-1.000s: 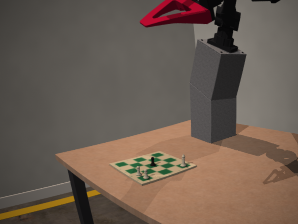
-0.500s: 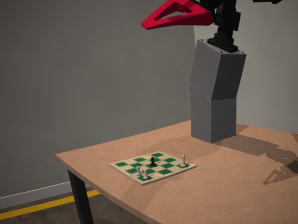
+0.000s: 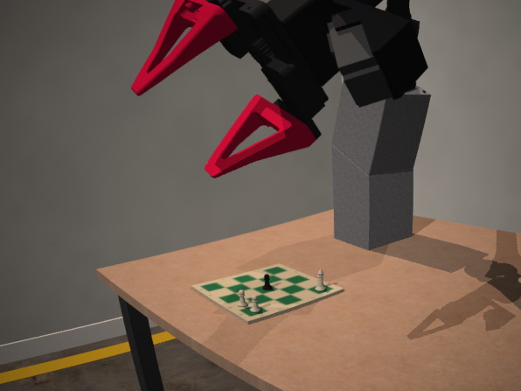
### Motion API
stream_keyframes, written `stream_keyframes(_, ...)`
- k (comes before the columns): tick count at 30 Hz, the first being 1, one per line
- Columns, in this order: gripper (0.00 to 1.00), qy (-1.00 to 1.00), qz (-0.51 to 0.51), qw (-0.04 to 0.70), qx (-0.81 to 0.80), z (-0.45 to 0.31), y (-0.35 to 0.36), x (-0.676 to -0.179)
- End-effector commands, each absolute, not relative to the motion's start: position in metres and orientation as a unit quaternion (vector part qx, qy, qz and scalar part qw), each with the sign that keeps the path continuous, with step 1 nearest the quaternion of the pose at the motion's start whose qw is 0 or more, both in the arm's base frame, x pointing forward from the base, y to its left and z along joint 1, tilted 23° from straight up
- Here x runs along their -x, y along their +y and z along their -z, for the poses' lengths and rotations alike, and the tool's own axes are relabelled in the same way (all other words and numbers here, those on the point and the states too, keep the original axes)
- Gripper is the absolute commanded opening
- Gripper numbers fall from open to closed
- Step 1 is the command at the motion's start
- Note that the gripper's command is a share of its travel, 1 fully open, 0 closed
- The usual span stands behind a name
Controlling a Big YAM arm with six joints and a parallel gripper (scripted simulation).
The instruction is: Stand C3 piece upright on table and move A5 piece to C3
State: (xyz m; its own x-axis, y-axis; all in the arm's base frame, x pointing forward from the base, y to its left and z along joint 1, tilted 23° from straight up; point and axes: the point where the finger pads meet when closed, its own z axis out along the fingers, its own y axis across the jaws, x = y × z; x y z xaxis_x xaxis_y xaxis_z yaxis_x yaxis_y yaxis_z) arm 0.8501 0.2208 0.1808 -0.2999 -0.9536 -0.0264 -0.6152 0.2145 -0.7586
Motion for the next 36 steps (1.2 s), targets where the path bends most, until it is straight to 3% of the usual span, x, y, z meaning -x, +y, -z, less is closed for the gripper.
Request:
stream_keyframes(1, 1.0, 0.774, 0.323, 0.284, 0.464, -0.202, 0.16, -0.859)
stream_keyframes(3, 1.0, 0.79, 0.302, 0.266, 0.463, -0.151, 0.15, -0.857)
stream_keyframes(12, 1.0, 0.854, 0.21, 0.266, 0.395, -0.076, 0.091, -0.821)
stream_keyframes(16, 1.0, 0.894, 0.145, 0.249, 0.343, -0.011, 0.056, -0.782)
stream_keyframes(22, 1.0, 0.939, 0.056, 0.218, 0.259, 0.065, 0.017, -0.71)
stream_keyframes(25, 1.0, 0.963, -0.006, 0.191, 0.191, 0.109, -0.003, -0.648)
stream_keyframes(29, 1.0, 0.968, -0.025, 0.182, 0.168, 0.121, -0.008, -0.627)
stream_keyframes(36, 1.0, 0.983, -0.131, 0.125, 0.031, 0.17, -0.021, -0.501)
